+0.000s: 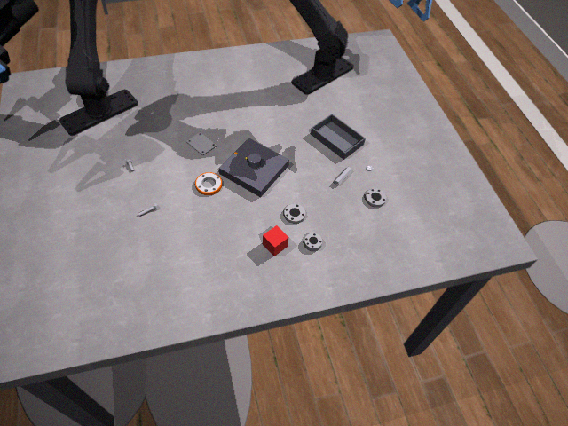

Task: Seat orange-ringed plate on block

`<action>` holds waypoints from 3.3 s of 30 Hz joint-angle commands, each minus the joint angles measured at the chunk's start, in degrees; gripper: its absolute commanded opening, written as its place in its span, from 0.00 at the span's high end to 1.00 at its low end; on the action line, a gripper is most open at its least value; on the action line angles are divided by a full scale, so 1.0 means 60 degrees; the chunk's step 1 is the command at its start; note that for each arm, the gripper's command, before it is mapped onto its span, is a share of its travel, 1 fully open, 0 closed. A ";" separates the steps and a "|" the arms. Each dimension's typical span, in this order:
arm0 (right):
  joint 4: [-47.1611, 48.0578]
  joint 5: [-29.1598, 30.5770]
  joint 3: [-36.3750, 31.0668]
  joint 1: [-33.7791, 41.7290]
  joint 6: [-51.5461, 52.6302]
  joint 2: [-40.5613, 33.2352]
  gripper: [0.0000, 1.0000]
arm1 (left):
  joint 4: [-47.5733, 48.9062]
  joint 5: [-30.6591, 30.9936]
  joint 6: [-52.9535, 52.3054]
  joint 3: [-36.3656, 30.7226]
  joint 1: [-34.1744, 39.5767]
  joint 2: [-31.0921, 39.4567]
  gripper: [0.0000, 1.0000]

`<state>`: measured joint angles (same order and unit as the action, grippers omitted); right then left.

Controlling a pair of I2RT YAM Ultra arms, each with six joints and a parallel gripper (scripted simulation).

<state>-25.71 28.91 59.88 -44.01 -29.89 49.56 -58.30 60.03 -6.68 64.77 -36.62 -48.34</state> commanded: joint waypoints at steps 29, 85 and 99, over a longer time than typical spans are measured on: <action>-0.0892 -0.1074 0.0750 0.0890 -0.1524 0.1257 0.20 | 0.1275 -0.1213 0.0077 -0.0380 0.0654 -0.0468 0.00; -0.7510 -0.7903 0.6429 0.7789 -1.1583 1.1556 0.20 | 1.0152 -1.0322 0.1129 -0.0793 0.6222 -0.1828 0.00; -0.6821 -0.7782 0.6170 0.7768 -1.1400 1.1327 0.20 | 0.9753 -0.9929 0.1015 -0.0437 0.6190 -0.1856 0.00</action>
<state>-68.45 -16.84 95.68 3.07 -97.71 119.87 0.32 0.19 -0.16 59.92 0.14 -59.86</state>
